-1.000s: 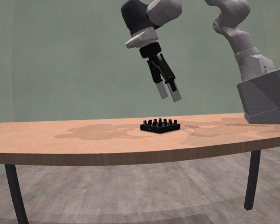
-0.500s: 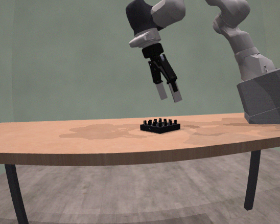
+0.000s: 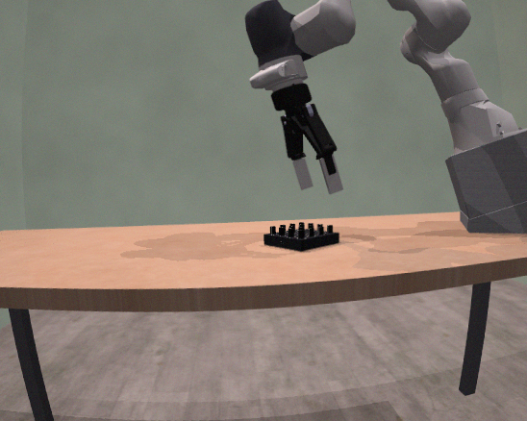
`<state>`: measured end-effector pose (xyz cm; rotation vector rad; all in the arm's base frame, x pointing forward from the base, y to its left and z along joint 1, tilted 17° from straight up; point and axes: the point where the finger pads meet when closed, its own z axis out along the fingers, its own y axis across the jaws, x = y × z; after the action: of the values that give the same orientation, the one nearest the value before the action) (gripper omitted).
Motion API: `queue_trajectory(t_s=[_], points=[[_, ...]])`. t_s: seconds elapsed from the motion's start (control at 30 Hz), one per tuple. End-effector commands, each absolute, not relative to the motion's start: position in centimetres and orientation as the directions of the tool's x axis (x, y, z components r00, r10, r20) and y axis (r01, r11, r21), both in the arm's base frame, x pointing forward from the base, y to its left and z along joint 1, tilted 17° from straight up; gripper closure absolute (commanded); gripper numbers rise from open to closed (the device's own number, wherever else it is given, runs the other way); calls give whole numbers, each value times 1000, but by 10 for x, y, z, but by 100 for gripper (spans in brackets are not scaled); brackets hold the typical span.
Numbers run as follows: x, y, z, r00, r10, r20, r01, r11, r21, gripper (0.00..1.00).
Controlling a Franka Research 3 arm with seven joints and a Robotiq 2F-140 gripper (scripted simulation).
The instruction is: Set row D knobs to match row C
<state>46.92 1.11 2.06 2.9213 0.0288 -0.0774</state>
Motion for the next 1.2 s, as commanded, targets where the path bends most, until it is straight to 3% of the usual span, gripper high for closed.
queue_trajectory(t_s=[0.0, 1.17], points=[[473, 11, 21, 998, 35, -42, 43, -976, 214, 0], [472, -4, 18, 989, 142, 30, 132, -966, 220, 0]])
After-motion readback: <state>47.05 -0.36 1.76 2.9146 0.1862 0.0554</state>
